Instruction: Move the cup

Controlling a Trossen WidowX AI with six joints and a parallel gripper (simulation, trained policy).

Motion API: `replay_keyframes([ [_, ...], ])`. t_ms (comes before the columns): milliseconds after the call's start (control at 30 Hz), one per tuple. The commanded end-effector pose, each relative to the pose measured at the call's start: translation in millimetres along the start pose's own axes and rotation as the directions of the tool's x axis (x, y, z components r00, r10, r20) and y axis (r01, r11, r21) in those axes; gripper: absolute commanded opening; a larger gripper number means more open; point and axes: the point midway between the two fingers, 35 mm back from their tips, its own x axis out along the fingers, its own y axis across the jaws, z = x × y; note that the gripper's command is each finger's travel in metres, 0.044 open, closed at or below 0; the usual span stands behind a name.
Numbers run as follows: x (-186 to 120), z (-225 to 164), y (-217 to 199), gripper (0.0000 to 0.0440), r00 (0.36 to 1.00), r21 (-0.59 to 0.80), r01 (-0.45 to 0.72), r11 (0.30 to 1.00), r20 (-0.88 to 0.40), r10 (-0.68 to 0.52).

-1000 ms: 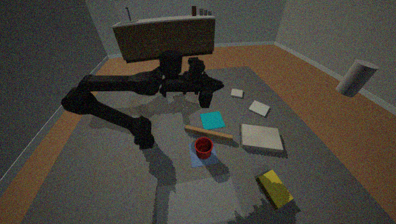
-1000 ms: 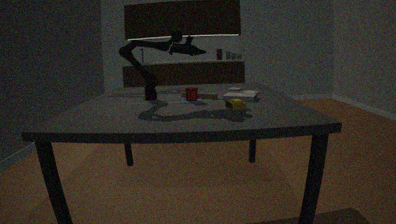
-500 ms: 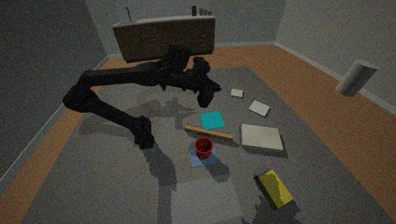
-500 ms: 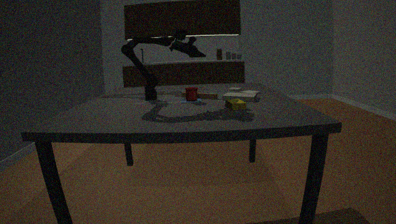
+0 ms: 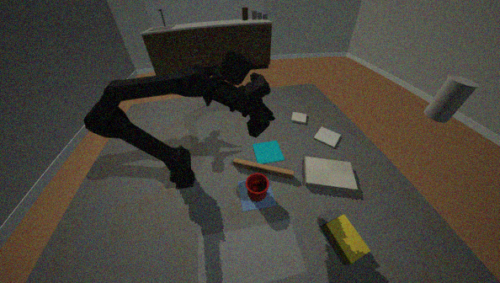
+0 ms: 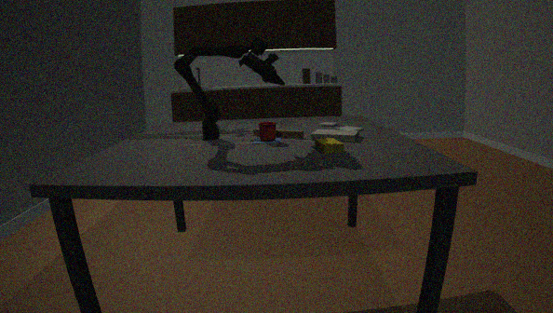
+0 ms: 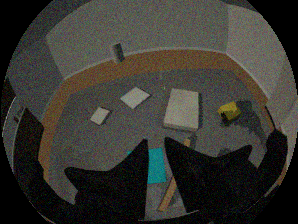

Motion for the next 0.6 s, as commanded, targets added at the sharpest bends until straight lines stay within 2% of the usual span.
replay_keyframes([
  [0, -0.9, -1.5, 1.6, 0.0087, 0.999, 0.004, 0.0, 1.0, -0.047, 0.0],
  [567, -0.7, -27.0, -5.1, 0.011, 0.947, -0.032, 0.044, 0.999, -0.318, -0.052],
])
